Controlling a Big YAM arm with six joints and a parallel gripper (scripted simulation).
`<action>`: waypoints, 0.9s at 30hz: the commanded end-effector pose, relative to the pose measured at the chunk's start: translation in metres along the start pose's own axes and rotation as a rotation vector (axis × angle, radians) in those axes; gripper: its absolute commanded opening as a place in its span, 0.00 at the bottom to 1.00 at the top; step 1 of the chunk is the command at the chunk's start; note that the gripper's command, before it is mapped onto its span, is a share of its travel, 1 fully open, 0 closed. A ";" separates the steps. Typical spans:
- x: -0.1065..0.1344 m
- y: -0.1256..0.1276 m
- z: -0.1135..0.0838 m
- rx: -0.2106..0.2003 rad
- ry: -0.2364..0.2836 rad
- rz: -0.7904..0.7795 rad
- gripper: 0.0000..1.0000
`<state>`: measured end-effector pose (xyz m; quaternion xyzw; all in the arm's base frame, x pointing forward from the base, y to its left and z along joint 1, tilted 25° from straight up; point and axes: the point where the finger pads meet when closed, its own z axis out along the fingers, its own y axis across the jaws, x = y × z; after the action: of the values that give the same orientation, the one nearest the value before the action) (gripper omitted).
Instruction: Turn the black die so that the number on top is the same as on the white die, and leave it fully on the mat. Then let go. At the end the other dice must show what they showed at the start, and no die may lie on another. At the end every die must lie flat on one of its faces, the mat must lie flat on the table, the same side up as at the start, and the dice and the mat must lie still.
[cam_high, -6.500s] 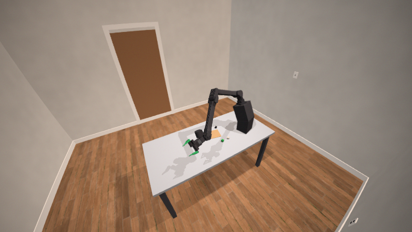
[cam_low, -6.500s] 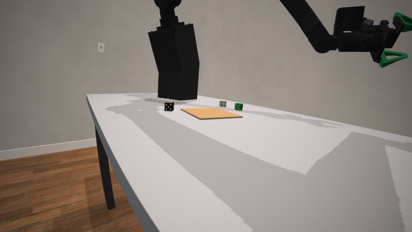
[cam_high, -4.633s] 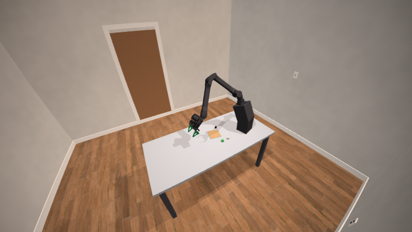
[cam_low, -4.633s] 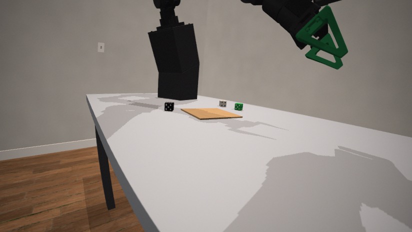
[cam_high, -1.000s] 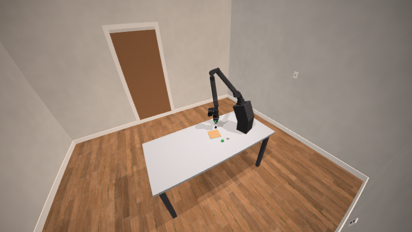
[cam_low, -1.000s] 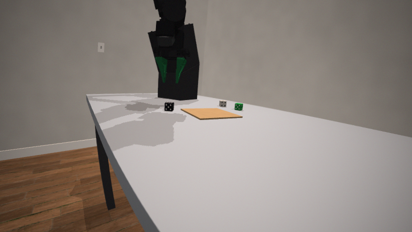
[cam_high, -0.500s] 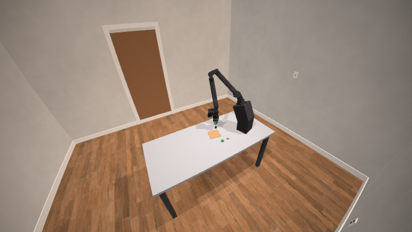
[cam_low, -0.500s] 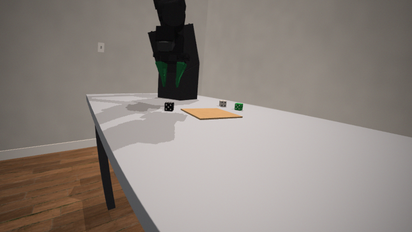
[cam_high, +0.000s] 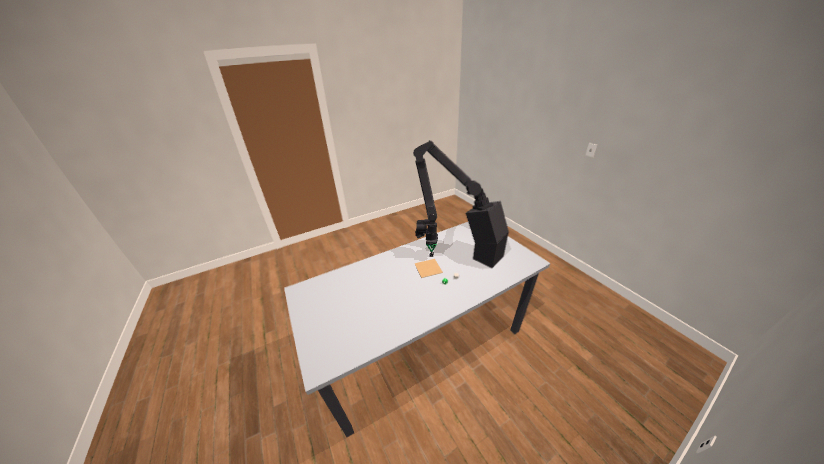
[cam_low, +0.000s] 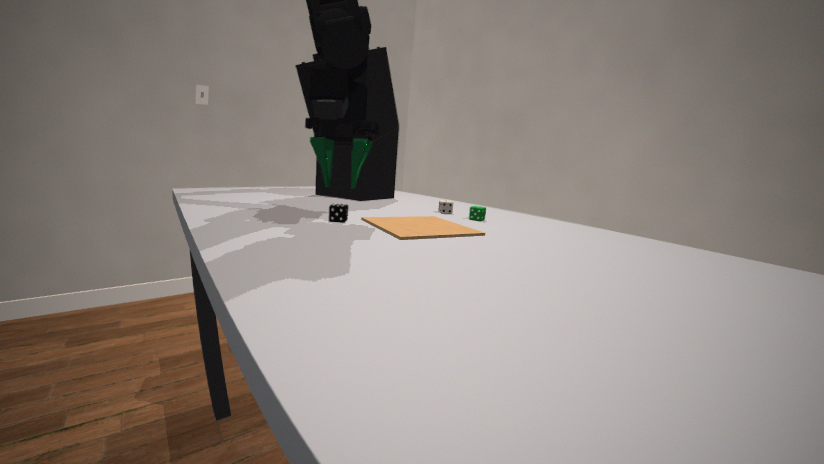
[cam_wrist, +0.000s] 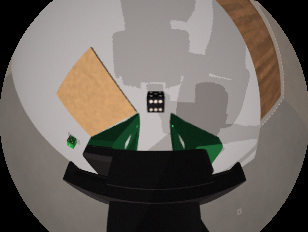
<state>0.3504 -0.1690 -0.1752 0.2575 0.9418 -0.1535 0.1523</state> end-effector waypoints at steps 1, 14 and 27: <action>0.000 -0.004 0.009 0.002 0.000 -0.007 0.39; 0.001 -0.004 0.020 0.003 0.002 -0.008 0.39; 0.003 -0.004 0.021 0.003 0.008 -0.011 0.39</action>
<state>0.3510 -0.1744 -0.1917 0.2558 0.9429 -0.1538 0.1480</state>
